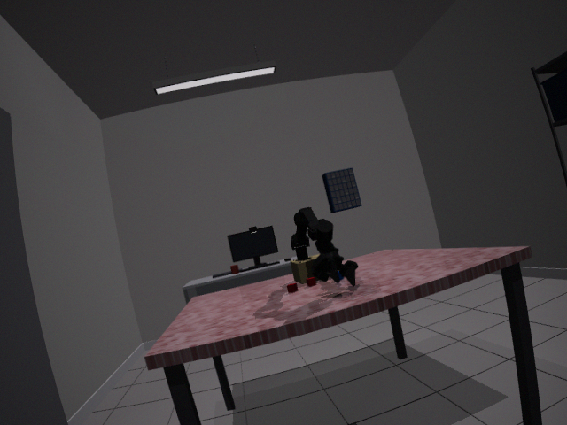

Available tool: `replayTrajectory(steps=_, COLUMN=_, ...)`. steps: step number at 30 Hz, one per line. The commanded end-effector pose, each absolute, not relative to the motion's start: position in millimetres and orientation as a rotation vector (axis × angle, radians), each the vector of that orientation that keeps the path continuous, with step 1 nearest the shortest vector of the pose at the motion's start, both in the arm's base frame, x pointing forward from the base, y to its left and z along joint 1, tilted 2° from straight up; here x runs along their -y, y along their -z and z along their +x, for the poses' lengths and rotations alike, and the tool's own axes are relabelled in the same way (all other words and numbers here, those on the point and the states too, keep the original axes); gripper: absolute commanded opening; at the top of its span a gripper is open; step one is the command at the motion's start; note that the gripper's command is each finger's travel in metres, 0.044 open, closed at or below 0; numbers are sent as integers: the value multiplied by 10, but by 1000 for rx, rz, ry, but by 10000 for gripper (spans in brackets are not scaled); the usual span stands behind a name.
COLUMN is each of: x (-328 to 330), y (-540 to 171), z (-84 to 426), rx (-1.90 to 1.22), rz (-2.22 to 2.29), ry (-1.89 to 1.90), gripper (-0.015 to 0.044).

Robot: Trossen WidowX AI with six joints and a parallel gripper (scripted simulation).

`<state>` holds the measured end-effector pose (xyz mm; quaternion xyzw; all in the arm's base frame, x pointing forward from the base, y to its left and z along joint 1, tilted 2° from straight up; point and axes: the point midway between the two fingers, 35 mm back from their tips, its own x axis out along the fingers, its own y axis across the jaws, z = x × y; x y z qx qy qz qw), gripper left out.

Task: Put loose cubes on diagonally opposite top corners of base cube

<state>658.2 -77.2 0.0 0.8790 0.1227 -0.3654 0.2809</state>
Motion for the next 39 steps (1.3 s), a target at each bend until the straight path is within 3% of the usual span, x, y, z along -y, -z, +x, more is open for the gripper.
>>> replayTrajectory(steps=1, x=782, y=-5, z=6572, rx=-332, rz=2347, ry=980, gripper=374)
replayTrajectory(steps=5, x=972, y=-89, z=6356, rx=-395, rz=2176, ry=996, gripper=269)
replayTrajectory(steps=6, x=1025, y=-114, z=6286, rx=-416, rz=2125, ry=1000, gripper=265)
replayTrajectory(steps=23, x=1657, y=-477, z=4804, rx=-868, rz=1314, ry=952, gripper=265)
replayTrajectory(steps=39, x=1683, y=-664, z=3122, rx=-1358, rz=671, ry=640, gripper=265)
